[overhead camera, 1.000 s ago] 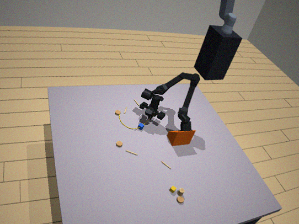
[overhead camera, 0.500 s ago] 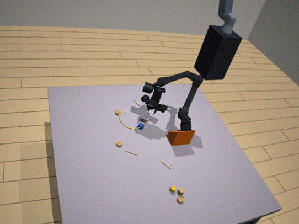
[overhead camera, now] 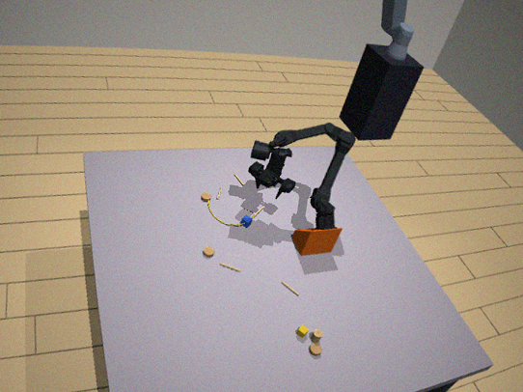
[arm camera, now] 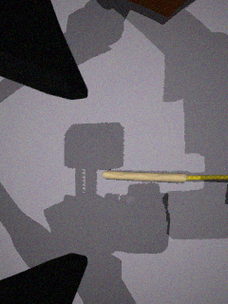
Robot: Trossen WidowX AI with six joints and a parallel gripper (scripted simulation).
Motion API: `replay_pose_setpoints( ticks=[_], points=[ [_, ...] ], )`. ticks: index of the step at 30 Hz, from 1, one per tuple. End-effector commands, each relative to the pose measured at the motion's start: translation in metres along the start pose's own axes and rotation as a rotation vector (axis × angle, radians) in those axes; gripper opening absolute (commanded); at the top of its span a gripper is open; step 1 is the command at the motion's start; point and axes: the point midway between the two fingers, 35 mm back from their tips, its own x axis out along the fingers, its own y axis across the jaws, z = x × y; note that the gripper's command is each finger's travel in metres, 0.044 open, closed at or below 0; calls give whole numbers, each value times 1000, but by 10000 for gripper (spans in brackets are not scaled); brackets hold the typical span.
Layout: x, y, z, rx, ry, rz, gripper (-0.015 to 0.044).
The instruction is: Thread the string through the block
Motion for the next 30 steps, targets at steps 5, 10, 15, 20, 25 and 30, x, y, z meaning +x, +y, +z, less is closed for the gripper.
replay_pose_setpoints(
  ticks=[5,10,15,20,25,30],
  points=[
    [-10,-3,0,6,-3,-10,440],
    [-10,-2,0,6,-2,-8,440],
    [-10,-2,0,6,-2,-8,440],
    [-10,-2,0,6,-2,-8,440],
    [-10,-2,0,6,-2,-8,440],
    [-10,-2,0,6,-2,-8,440]
  ],
)
